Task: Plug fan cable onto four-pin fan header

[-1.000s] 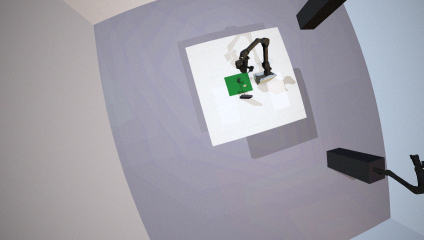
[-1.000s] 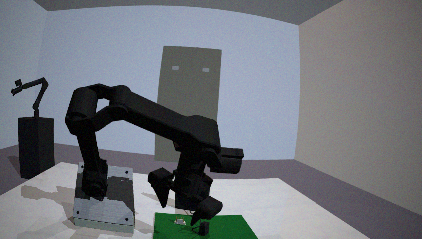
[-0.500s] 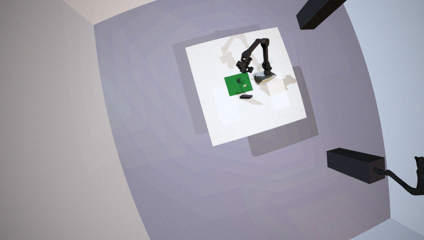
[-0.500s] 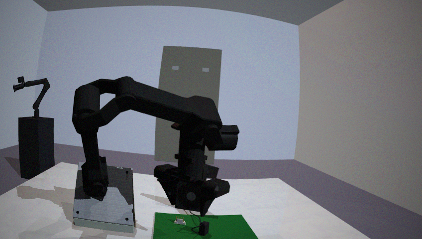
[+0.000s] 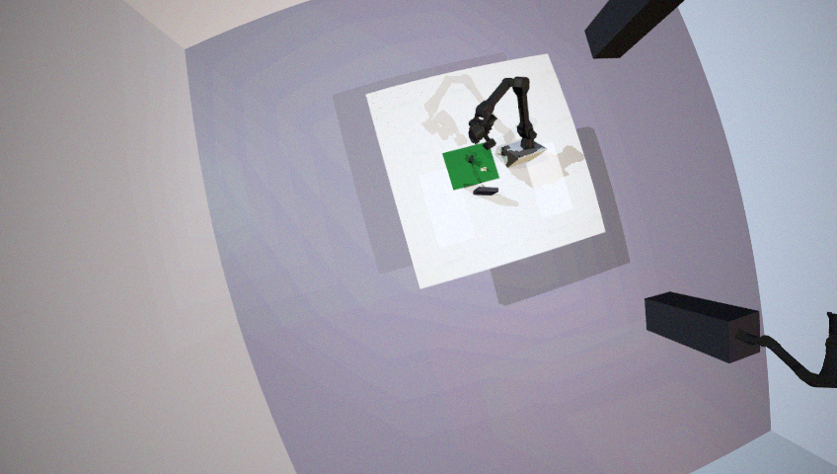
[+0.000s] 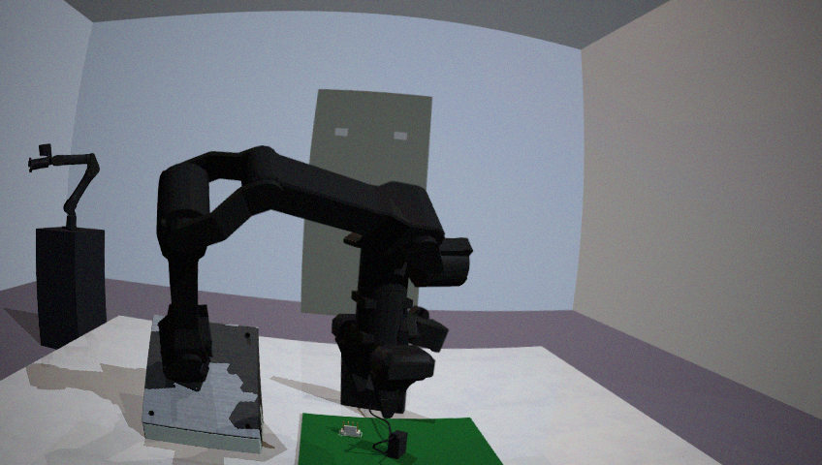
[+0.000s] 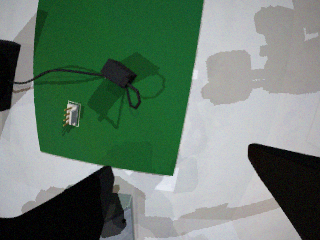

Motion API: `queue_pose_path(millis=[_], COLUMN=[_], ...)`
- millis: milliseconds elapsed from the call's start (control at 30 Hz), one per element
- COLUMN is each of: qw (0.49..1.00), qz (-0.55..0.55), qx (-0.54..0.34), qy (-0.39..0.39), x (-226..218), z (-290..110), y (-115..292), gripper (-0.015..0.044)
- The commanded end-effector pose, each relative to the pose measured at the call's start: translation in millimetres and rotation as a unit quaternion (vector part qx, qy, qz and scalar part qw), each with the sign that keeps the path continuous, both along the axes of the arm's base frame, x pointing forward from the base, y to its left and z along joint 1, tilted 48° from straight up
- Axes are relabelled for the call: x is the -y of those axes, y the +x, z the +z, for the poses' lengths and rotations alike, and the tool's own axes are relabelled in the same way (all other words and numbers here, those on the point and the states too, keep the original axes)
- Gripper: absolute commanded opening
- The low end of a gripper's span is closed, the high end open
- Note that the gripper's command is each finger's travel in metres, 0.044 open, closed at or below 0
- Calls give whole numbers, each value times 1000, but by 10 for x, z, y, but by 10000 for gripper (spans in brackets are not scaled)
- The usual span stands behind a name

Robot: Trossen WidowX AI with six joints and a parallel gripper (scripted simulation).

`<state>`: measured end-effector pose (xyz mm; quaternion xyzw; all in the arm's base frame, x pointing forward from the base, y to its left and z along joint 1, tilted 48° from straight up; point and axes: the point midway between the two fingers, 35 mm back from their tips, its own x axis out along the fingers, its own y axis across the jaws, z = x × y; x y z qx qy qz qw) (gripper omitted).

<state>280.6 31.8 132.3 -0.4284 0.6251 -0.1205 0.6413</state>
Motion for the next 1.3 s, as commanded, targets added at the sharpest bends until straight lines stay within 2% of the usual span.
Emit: queue_pose_path(millis=[0, 133, 300, 600, 967, 1267], qw=[971, 914, 807, 636, 375, 366], qz=[-166, -282, -408, -531, -636, -638], qx=[164, 282, 412, 540, 649, 652], qy=[47, 78, 113, 149, 183, 184], x=[-201, -329, -491, -696, -901, -907], z=[-51, -83, -129, -199, -279, -281], y=[96, 150, 210, 269, 311, 312], gripper=[440, 440, 440, 440, 440, 440])
